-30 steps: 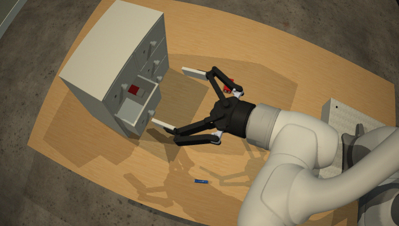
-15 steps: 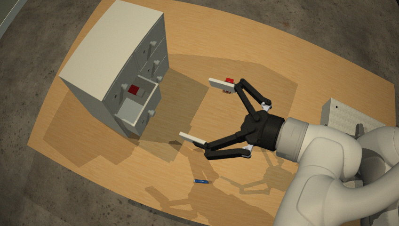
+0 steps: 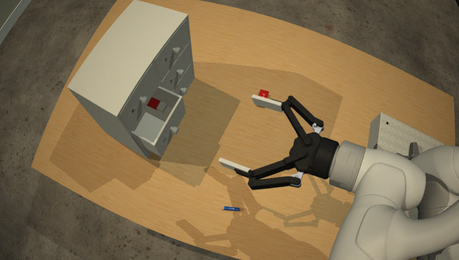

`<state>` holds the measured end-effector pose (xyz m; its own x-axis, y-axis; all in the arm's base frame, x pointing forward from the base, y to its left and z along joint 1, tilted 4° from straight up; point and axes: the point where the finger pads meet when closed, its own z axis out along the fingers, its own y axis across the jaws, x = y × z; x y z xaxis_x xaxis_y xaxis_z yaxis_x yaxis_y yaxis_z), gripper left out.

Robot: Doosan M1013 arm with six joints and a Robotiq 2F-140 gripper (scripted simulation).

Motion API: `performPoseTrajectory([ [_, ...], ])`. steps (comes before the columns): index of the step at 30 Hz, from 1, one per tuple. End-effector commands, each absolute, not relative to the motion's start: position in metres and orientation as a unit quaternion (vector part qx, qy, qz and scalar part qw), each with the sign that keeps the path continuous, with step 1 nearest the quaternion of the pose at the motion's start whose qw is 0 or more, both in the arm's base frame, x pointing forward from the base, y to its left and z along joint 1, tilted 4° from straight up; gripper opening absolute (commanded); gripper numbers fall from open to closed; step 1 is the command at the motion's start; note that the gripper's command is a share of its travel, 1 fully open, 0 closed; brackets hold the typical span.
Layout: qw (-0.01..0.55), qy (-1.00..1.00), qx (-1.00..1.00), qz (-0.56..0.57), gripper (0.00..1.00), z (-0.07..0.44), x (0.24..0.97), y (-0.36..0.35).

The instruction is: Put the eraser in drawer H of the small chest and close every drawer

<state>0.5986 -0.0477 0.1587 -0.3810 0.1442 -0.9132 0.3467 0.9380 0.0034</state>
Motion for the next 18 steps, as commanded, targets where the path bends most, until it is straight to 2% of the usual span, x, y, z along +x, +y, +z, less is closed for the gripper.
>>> performPoseTrajectory([
  [1,0.536,0.826,0.149,-0.094,1.00,0.1588,0.5983,-0.0475],
  [18,0.521,0.835,0.151,-0.092,1.00,0.1599,0.5984,-0.0479],
])
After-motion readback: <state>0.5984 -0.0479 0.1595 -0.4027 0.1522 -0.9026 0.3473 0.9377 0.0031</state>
